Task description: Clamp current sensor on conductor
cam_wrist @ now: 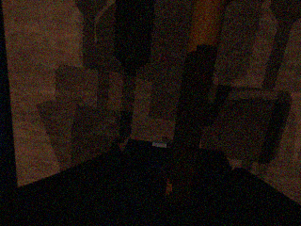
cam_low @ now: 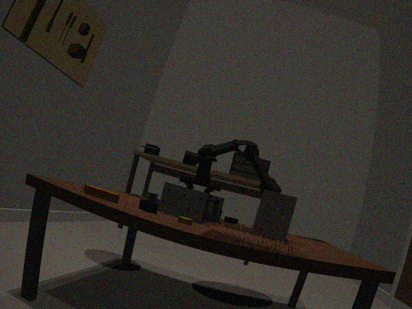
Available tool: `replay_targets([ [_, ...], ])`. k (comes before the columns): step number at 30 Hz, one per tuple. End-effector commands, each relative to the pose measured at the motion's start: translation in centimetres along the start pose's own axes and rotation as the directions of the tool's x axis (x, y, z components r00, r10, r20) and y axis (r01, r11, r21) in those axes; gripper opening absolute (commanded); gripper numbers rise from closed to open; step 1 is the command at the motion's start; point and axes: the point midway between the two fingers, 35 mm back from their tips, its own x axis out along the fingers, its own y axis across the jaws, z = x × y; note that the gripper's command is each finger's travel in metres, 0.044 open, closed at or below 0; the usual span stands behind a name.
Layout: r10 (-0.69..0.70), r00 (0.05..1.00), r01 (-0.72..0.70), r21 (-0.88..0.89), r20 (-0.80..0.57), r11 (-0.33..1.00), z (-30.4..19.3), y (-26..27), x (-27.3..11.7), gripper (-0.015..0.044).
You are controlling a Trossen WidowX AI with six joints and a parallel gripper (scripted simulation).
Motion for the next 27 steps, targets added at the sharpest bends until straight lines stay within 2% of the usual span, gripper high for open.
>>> replay_targets([
  [1,0.002,1.000,-0.002,-0.001,0.002,1.000,0.05,0.05,0.34,0.0000],
  [2,0.001,1.000,-0.001,-0.001,0.002,1.000,0.05,0.05,0.47,0.0000],
  [13,0.001,1.000,-0.001,-0.003,0.000,1.000,-0.03,-0.01,0.03,0.0279],
  [27,0.001,1.000,-0.001,-0.003,0.000,1.000,-0.03,-0.01,0.03,0.0279],
])
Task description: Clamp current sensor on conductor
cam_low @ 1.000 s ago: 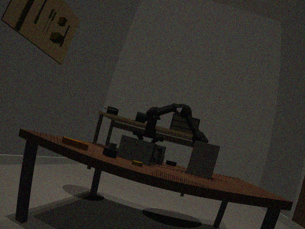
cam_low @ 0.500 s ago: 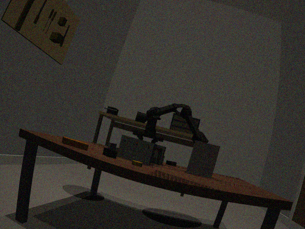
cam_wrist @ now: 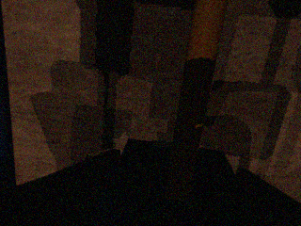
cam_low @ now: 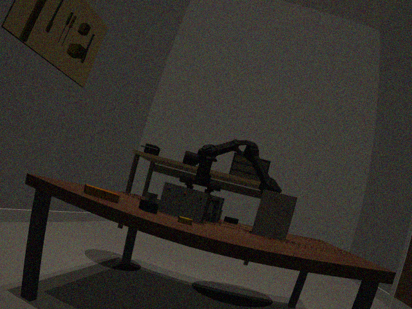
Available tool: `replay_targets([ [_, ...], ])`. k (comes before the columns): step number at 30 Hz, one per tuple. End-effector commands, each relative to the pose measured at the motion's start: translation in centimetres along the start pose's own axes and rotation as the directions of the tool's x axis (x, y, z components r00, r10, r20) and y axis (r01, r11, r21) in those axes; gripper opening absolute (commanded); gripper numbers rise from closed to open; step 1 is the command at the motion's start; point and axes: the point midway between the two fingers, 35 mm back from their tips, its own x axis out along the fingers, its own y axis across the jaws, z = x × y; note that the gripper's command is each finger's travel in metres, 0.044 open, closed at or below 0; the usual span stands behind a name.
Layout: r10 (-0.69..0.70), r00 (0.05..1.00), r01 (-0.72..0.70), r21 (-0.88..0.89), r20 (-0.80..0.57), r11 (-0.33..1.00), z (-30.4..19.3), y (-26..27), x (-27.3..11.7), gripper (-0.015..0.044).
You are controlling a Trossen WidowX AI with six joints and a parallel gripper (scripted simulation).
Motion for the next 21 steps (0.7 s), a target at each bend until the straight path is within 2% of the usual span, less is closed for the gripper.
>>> replay_targets([
  [1,-0.001,1.000,0.001,0.001,0.000,1.000,0.00,0.00,0.00,0.0279],
  [18,-0.001,1.000,0.001,0.001,0.000,1.000,0.00,0.00,0.00,0.0279],
  [21,-0.001,1.000,0.001,0.001,0.000,1.000,0.00,0.00,0.00,0.0357],
])
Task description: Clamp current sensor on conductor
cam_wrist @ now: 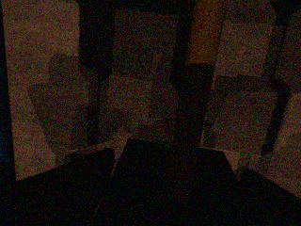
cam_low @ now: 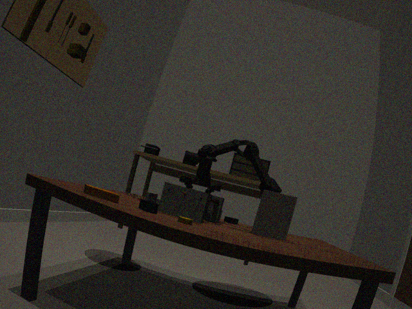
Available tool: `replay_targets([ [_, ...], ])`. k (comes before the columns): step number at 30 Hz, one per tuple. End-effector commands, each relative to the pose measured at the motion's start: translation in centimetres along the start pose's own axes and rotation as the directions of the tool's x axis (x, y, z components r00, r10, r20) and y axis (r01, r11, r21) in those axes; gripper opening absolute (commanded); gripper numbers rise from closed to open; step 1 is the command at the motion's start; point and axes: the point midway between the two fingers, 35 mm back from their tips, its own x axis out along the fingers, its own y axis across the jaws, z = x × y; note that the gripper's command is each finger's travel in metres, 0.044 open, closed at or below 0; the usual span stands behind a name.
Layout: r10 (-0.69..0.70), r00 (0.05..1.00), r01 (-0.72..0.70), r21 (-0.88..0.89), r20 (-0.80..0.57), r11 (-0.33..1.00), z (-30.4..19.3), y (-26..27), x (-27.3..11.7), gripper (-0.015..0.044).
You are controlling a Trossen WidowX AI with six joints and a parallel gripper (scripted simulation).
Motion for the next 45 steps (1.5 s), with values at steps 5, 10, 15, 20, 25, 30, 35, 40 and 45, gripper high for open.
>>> replay_targets([
  [5,-0.001,1.000,0.001,0.001,0.000,1.000,0.0,0.0,0.0,0.0440],
  [10,-0.001,1.000,0.001,0.001,0.000,1.000,0.0,0.0,0.0,0.0440],
  [15,0.002,1.000,-0.002,0.002,-0.005,1.000,-0.5,0.3,-2.1,0.0440],
  [20,0.009,1.000,-0.009,0.007,-0.005,1.000,-1.6,0.1,-9.9,0.0440],
  [25,0.010,1.000,-0.010,0.008,-0.004,1.000,-1.7,-0.1,-10.9,0.0440],
  [30,0.010,1.000,-0.010,0.008,-0.004,1.000,-1.7,-0.1,-10.9,0.0440],
  [35,0.010,1.000,-0.010,0.008,-0.004,1.000,-1.7,-0.1,-10.9,0.0440],
  [40,0.010,1.000,-0.010,0.008,-0.004,1.000,-1.7,-0.1,-10.9,0.0440],
  [45,0.010,1.000,-0.010,0.008,-0.004,1.000,-1.7,-0.1,-10.9,0.0440],
])
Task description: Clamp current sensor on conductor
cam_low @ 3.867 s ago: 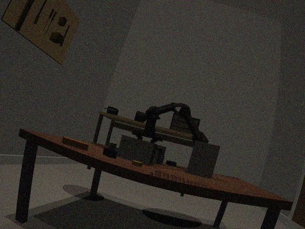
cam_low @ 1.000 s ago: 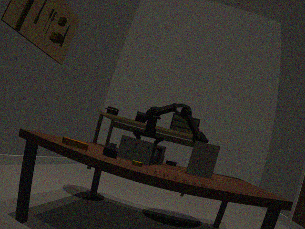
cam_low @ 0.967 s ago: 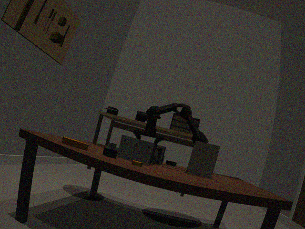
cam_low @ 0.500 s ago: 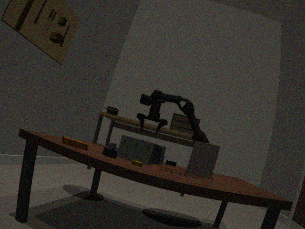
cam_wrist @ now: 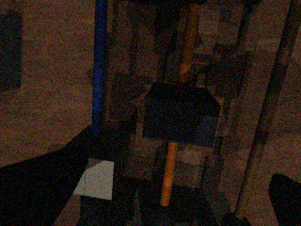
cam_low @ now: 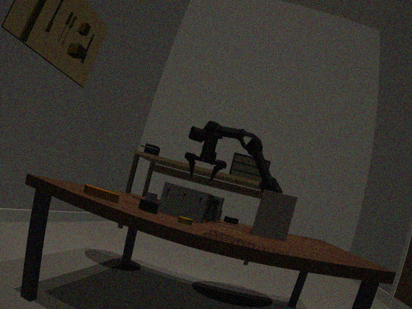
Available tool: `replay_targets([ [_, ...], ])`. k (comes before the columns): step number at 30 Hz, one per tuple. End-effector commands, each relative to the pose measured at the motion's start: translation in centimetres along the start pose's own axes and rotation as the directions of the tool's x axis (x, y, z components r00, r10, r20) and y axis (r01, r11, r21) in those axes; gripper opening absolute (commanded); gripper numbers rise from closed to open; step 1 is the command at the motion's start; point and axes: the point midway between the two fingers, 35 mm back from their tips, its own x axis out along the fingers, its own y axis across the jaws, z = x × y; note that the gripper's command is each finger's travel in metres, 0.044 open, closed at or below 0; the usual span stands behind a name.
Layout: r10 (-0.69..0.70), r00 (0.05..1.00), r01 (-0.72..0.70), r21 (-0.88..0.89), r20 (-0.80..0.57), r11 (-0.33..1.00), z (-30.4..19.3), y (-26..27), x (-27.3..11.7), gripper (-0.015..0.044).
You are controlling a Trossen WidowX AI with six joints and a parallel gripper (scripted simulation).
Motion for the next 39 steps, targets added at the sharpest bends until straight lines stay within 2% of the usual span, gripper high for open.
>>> replay_targets([
  [1,-0.003,1.000,0.003,0.004,-0.002,1.000,0.0,-0.1,0.0,0.0440],
  [21,-0.003,1.000,0.003,0.004,-0.002,1.000,0.0,-0.1,0.0,0.0440],
  [23,-0.003,1.000,0.002,-0.044,-0.020,0.999,0.4,-0.1,0.0,0.0440],
  [26,-0.006,0.995,-0.018,-0.230,-0.104,0.973,2.2,-0.7,0.1,0.0440],
  [32,0.033,0.961,-0.189,-0.569,-0.273,0.801,5.6,-2.1,0.3,0.0440],
  [39,0.148,0.891,-0.450,-0.796,-0.429,0.405,8.7,-4.1,0.4,0.0440],
])
